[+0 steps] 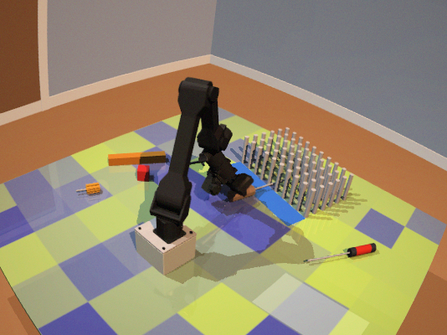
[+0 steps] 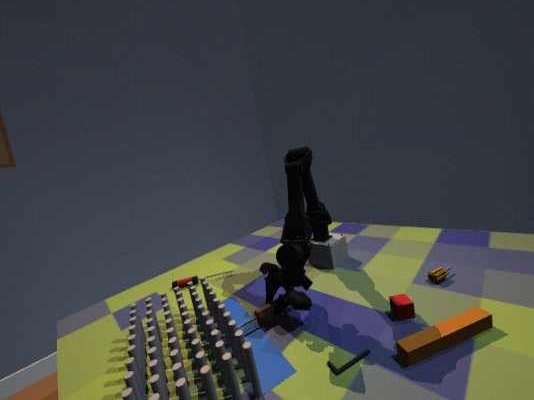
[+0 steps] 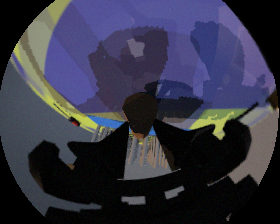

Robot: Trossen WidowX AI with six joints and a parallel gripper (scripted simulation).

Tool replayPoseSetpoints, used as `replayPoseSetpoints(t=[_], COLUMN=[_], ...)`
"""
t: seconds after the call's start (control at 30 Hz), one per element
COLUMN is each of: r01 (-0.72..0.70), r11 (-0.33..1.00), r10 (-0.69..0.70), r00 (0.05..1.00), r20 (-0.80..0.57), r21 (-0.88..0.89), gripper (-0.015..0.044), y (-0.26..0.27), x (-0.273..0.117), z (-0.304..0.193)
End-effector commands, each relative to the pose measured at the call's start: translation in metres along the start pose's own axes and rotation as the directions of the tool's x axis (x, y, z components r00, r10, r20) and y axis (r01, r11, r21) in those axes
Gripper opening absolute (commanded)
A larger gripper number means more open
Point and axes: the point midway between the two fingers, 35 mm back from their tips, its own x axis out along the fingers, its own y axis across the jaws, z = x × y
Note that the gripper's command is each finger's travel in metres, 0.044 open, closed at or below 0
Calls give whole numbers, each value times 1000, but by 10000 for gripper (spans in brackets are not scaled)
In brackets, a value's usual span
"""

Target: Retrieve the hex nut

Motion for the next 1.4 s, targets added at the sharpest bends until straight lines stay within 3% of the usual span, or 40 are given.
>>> replayPoseSetpoints(t=[0.0,1.37], r01=[-4,-3], r11=[1000,1000], r10=[4,3], r00=[1000,1000], r20=[-3,0], r21=[4,4], gripper=[0,0], y=[1,0], x=[-2,-20], z=[2,31])
